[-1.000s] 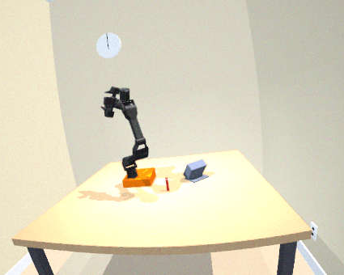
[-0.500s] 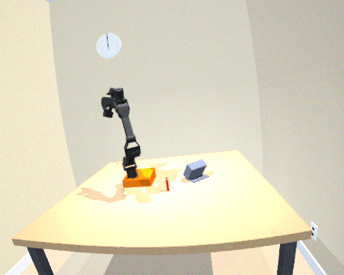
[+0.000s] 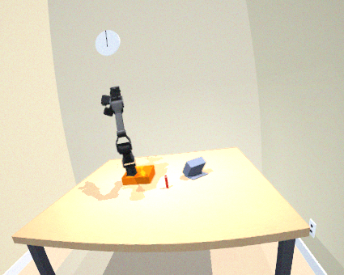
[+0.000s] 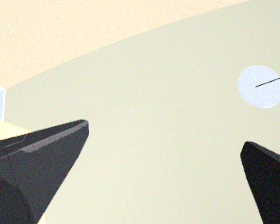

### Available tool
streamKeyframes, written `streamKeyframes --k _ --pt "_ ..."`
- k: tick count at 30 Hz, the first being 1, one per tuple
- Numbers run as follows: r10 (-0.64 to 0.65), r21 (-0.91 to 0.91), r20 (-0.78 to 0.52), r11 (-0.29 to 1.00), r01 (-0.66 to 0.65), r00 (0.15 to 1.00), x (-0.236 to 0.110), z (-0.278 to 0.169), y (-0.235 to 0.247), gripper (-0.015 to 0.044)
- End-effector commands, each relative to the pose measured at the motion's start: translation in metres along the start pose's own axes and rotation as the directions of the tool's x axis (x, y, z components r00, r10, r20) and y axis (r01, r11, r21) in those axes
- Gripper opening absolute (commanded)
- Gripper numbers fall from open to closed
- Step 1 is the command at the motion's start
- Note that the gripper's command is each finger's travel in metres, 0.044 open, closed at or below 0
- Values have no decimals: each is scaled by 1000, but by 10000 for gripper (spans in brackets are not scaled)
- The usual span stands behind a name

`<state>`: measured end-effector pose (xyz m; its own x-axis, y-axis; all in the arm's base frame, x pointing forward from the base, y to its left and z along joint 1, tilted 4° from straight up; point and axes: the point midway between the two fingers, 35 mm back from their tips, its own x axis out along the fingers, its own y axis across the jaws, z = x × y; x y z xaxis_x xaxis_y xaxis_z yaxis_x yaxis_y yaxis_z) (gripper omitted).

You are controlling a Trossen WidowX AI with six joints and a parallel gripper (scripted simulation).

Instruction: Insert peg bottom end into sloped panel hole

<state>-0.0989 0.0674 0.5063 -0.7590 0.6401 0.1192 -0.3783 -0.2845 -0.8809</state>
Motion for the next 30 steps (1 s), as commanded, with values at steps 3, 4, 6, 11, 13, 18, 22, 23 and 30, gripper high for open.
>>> streamKeyframes --k 3,4,6,11,13,18,22,23,30 --pt "9 39 -104 999 -5 995 16 -22 2 440" --pt "9 45 -120 999 -4 993 18 -26 2 440" --pt "9 56 -154 998 0 988 22 -33 2 440" --pt "10 85 -236 996 11 972 29 -52 2 440" --pt "10 96 -269 995 17 963 32 -60 2 440" --pt "9 120 -349 992 35 937 37 -81 1 440" --pt "7 133 -413 990 52 911 39 -97 0 440" --pt "7 136 -428 989 57 904 39 -102 0 440" --pt "6 156 -533 984 92 846 39 -132 -1 440"
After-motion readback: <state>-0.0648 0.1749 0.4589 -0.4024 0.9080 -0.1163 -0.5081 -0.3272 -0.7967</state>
